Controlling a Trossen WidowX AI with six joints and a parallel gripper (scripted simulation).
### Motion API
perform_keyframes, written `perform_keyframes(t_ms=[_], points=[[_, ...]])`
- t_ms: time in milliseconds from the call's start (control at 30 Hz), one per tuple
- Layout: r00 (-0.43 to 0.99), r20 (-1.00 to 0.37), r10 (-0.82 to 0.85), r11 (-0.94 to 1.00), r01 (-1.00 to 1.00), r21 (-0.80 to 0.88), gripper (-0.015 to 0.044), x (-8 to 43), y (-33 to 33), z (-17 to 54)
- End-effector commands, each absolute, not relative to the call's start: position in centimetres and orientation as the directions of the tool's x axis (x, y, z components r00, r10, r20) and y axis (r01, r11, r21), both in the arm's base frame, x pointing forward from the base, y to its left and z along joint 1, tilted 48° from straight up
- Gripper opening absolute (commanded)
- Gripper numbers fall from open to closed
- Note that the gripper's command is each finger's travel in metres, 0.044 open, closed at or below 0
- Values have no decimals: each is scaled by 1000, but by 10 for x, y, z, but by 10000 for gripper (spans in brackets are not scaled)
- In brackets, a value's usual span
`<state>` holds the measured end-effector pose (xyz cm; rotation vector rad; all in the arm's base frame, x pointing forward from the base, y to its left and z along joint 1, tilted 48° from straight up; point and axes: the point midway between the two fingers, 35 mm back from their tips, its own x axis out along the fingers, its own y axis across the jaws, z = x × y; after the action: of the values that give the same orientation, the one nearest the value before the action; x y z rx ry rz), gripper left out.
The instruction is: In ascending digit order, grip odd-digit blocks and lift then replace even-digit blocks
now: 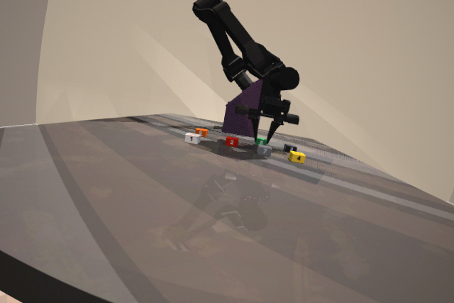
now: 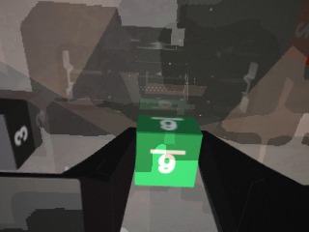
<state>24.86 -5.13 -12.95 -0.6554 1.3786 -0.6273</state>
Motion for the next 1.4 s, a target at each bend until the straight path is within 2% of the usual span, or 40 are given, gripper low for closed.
perform_keyframes(t_ms=[0, 1367], points=[[90, -669, -738, 673, 26, -739, 120, 249, -49, -127], [90, -669, -738, 673, 26, -739, 120, 249, -55, -132]])
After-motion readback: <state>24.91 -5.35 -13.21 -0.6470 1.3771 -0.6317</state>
